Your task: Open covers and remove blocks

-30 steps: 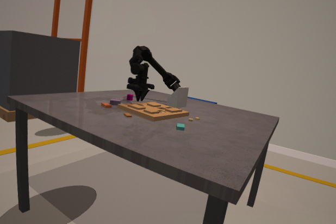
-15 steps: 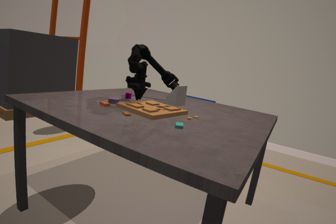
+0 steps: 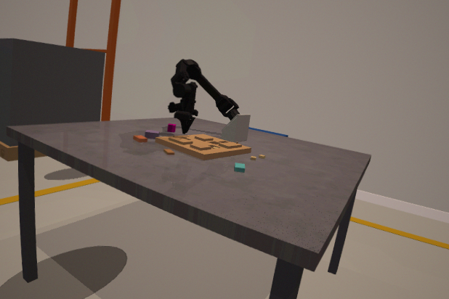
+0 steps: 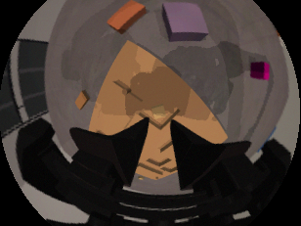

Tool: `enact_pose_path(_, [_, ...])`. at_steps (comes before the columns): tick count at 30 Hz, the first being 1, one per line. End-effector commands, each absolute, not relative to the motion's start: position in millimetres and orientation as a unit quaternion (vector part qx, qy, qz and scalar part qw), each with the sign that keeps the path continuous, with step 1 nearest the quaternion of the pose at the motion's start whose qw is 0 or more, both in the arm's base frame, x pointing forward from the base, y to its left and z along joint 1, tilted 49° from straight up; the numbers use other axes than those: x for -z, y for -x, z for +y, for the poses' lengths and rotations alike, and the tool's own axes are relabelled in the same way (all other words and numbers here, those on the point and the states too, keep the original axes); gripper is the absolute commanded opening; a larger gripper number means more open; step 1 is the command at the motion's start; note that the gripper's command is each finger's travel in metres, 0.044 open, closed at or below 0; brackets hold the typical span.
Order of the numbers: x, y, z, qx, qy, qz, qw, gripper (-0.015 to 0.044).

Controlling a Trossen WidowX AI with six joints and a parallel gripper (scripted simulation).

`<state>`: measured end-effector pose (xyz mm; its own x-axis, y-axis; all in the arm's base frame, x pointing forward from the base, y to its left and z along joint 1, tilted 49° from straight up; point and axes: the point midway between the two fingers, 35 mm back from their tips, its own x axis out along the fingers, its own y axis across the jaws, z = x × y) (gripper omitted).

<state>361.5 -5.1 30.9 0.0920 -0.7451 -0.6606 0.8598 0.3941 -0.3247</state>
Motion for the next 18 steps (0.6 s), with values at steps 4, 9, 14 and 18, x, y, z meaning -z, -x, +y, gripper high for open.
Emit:
enact_pose_path(4, [-31.0, -362.3, -5.1, 0.522, -0.03, 0.425, 0.739, 0.0144])
enact_pose_path(9, [-31.0, -362.4, -5.0, 0.505, -0.002, 0.444, 0.74, 0.0144])
enact_pose_path(14, [-30.9, -362.5, -5.0, 0.489, 0.026, 0.463, 0.739, 0.0144])
enact_pose_path(18, [-30.9, -362.6, -4.9, 0.474, 0.048, 0.477, 0.738, 0.0144])
